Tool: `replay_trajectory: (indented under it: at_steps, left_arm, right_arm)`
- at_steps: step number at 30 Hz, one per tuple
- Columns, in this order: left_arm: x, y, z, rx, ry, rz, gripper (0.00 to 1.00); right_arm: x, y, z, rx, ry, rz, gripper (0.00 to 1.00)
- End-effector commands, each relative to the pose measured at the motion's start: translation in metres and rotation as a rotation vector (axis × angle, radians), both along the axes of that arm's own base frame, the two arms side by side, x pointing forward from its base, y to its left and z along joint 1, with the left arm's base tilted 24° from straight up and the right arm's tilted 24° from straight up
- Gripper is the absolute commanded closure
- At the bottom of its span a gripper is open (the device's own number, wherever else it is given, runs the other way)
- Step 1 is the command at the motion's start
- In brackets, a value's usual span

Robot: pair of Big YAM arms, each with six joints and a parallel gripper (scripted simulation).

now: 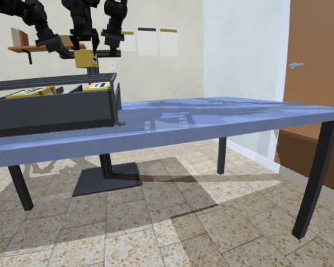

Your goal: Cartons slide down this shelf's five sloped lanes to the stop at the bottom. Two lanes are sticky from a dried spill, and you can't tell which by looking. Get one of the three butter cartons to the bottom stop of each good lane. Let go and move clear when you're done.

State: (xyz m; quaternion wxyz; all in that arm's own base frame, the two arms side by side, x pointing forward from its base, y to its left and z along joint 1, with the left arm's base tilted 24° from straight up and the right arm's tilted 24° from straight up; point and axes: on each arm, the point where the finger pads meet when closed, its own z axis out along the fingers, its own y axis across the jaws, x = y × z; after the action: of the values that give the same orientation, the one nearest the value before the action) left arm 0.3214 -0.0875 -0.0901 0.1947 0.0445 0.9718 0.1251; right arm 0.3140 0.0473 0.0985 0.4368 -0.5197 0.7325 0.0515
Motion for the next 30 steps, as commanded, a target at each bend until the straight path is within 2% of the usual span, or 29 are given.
replay_trajectory:
  at_steps: [1,3,5,8,15,20,30]
  left_arm:
    - [0.023,-0.067,-0.020,-0.015,0.004,0.066,0.41]
    - [0.028,-0.086,-0.027,-0.013,0.011,0.069,0.41]
    - [0.028,-0.086,-0.027,-0.013,0.011,0.069,0.41]
    - [0.034,-0.121,-0.040,-0.008,0.025,0.065,0.41]
    - [0.044,-0.169,-0.057,-0.003,0.047,0.051,0.41]
    - [0.047,-0.180,-0.063,0.000,0.052,0.029,0.41]
    - [0.059,-0.171,-0.083,-0.009,0.045,0.056,0.41]
  right_arm:
    - [-0.014,-0.031,0.049,-0.030,-0.036,-0.027,0.00]
    - [-0.021,-0.036,0.058,-0.031,-0.037,-0.042,0.00]
    - [-0.021,-0.036,0.058,-0.031,-0.037,-0.042,0.00]
    - [-0.027,-0.045,0.083,-0.043,-0.062,-0.057,0.00]
    - [-0.029,-0.046,0.085,-0.043,-0.063,-0.059,0.00]
    - [-0.028,-0.046,0.082,-0.038,-0.051,-0.059,0.00]
    - [-0.028,-0.046,0.082,-0.039,-0.051,-0.059,0.00]
